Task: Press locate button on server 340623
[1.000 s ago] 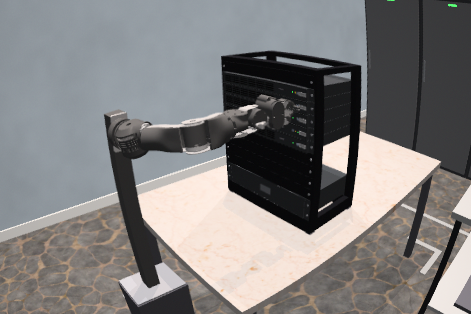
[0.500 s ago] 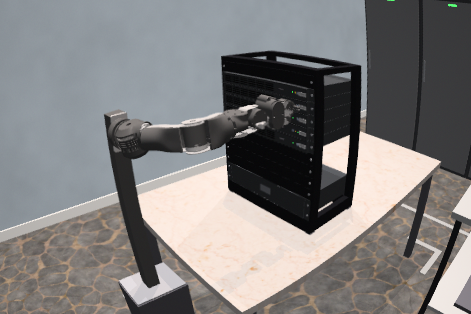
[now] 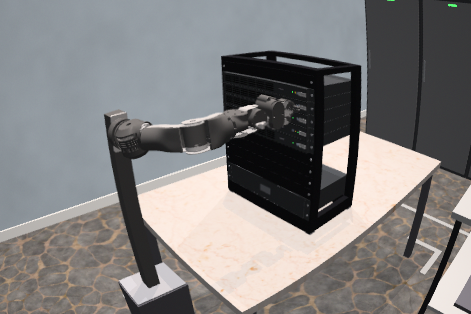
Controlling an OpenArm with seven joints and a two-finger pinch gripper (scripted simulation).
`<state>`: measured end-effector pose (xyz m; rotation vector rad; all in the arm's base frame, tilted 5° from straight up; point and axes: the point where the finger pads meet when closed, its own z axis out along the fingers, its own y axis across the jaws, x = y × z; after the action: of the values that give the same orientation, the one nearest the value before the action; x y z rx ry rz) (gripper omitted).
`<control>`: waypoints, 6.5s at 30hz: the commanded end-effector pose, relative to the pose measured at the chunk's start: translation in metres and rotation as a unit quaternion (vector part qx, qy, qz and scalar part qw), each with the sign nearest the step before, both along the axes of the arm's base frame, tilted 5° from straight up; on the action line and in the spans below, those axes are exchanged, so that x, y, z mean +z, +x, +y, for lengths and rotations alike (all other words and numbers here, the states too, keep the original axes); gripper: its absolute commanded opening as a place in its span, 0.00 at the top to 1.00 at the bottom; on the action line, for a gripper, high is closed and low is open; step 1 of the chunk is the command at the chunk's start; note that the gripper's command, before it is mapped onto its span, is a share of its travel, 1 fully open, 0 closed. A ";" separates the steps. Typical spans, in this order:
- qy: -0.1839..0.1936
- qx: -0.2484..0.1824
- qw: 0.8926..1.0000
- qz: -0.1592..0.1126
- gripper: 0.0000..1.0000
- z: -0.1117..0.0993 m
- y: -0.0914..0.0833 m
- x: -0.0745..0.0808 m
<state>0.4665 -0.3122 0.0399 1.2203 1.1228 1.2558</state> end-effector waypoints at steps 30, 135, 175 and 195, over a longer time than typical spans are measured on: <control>0.001 -0.006 1.000 -0.002 1.00 0.000 0.013 0.003; 0.001 0.000 1.000 -0.002 1.00 0.004 -0.113 -0.006; 0.145 -0.025 0.988 -0.035 1.00 -0.016 -0.125 0.004; 0.313 -0.039 0.947 -0.064 1.00 -0.031 -0.132 0.006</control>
<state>0.3347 -0.3419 0.0450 1.5887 0.6022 1.6590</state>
